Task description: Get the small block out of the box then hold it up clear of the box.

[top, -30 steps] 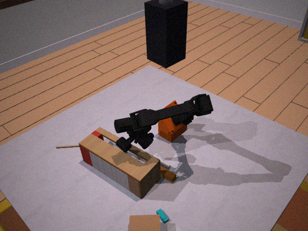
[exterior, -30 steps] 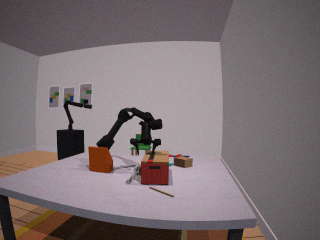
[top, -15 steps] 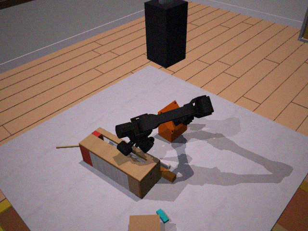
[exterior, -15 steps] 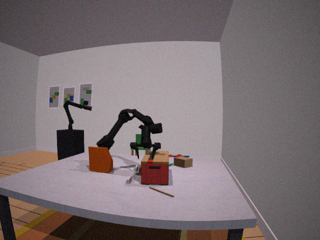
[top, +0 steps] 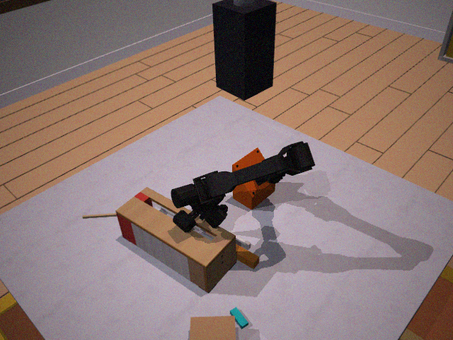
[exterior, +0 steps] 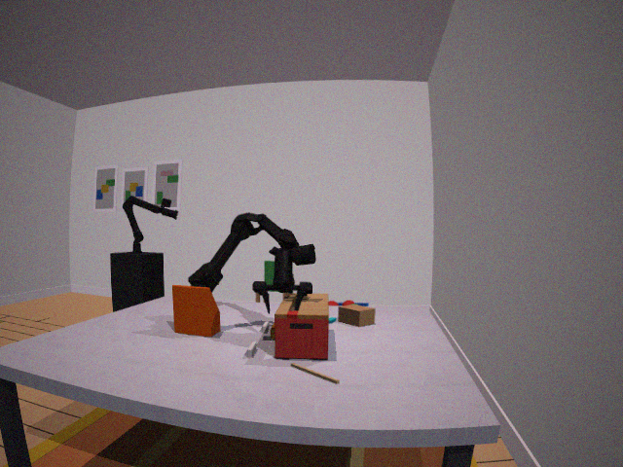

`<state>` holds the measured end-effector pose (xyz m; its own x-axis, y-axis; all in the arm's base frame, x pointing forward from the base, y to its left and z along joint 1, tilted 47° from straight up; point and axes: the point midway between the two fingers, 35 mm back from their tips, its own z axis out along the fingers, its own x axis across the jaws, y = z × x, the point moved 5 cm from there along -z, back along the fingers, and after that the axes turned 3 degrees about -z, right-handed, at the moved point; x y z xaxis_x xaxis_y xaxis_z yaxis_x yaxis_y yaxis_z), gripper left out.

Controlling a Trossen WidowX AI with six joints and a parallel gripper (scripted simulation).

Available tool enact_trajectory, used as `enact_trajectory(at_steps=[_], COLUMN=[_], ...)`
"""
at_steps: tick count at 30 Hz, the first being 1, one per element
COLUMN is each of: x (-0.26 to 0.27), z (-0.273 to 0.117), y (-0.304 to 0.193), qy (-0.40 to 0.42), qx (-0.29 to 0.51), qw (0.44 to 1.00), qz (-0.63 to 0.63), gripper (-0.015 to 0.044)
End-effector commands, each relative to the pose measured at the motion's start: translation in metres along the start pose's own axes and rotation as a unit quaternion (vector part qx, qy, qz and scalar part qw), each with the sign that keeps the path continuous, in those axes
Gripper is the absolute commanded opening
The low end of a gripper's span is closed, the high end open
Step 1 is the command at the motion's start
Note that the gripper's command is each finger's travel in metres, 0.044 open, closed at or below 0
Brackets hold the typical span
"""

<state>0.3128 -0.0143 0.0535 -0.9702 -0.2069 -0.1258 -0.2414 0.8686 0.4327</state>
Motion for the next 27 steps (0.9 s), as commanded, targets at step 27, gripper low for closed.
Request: enact_trajectory(at_steps=[27], x=[0.003], z=[0.020], y=[-0.056], qy=[0.000], qx=[0.001], qw=[1.000], qz=[0.000], gripper=[0.0400])
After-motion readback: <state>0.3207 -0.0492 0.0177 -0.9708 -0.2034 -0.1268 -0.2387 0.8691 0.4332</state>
